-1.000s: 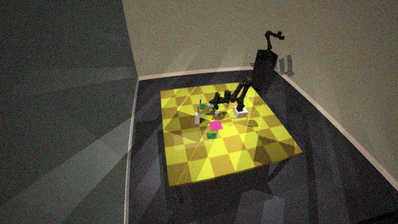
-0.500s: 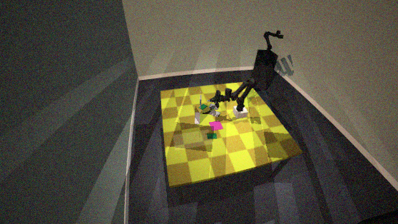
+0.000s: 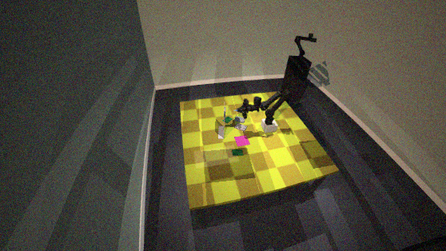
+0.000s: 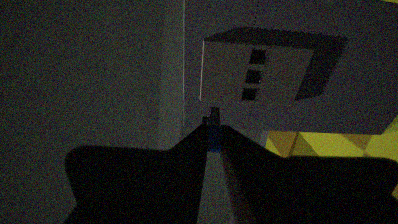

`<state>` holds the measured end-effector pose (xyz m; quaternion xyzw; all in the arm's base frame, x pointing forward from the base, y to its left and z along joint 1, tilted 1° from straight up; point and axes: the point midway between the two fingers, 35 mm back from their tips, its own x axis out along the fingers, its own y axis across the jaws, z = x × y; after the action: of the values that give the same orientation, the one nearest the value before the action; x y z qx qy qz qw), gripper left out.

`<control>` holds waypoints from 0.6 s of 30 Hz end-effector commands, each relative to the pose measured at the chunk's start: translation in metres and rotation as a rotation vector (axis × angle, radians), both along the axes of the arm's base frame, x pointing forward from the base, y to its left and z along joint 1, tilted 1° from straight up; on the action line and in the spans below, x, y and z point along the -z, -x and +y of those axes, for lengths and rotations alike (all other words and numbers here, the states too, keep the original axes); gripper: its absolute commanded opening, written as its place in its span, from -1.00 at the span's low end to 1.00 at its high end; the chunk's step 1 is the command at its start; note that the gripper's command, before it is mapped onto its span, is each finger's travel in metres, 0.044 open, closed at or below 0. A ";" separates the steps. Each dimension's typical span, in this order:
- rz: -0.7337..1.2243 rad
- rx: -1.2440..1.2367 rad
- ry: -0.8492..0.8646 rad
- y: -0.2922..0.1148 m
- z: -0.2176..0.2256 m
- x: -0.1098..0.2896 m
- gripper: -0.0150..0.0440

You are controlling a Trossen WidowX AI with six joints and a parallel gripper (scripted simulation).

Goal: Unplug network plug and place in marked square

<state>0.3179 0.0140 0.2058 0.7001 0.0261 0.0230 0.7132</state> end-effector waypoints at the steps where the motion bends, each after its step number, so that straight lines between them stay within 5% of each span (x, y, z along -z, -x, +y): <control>1: -0.011 -0.004 -0.006 0.002 0.000 -0.008 -0.49; 18: 0.368 -0.127 0.029 -0.011 0.047 0.068 -0.49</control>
<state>0.3275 0.0537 0.1502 0.6844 0.1729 -0.0439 0.7070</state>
